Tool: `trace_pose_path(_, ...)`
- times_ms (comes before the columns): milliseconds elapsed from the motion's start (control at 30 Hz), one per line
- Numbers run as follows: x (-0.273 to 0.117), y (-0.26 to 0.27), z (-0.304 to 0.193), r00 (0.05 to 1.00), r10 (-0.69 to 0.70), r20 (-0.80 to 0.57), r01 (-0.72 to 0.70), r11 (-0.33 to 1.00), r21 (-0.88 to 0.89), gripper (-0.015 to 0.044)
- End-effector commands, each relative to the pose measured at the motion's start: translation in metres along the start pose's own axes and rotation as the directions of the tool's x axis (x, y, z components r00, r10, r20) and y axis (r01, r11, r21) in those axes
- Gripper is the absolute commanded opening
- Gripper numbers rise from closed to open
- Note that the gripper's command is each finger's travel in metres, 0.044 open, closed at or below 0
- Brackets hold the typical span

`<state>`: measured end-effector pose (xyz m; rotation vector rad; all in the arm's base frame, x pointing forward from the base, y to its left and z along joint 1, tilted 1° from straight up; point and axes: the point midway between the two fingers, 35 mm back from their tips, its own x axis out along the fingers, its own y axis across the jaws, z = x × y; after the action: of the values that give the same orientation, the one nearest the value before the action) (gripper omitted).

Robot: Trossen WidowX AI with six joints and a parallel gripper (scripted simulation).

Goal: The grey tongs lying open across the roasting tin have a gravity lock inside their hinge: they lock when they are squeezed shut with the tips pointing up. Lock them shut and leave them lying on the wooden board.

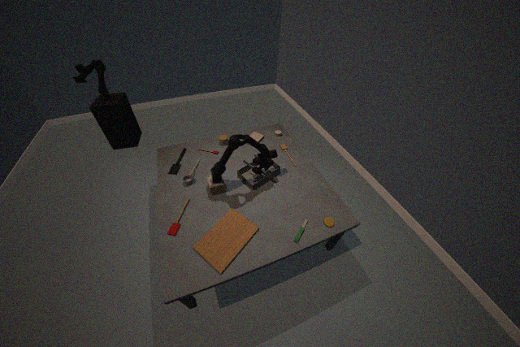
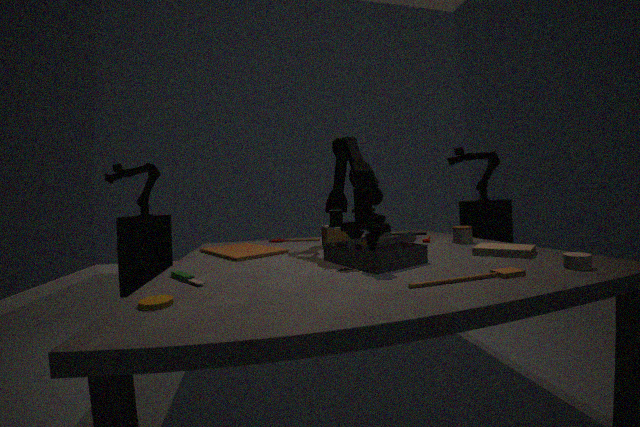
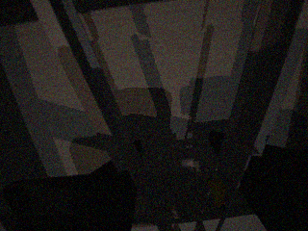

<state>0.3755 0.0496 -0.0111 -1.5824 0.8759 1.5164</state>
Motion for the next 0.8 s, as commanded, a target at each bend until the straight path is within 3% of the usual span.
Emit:
trace_pose_path(0, -0.0004, -0.0004, 0.0, 1.0, -0.001, 0.0, 0.001, 1.0, 0.0, 0.0275)
trace_pose_path(767, -0.0004, -0.0004, 0.0, 1.0, -0.001, 0.0, 0.001, 1.0, 0.0, 0.0121)
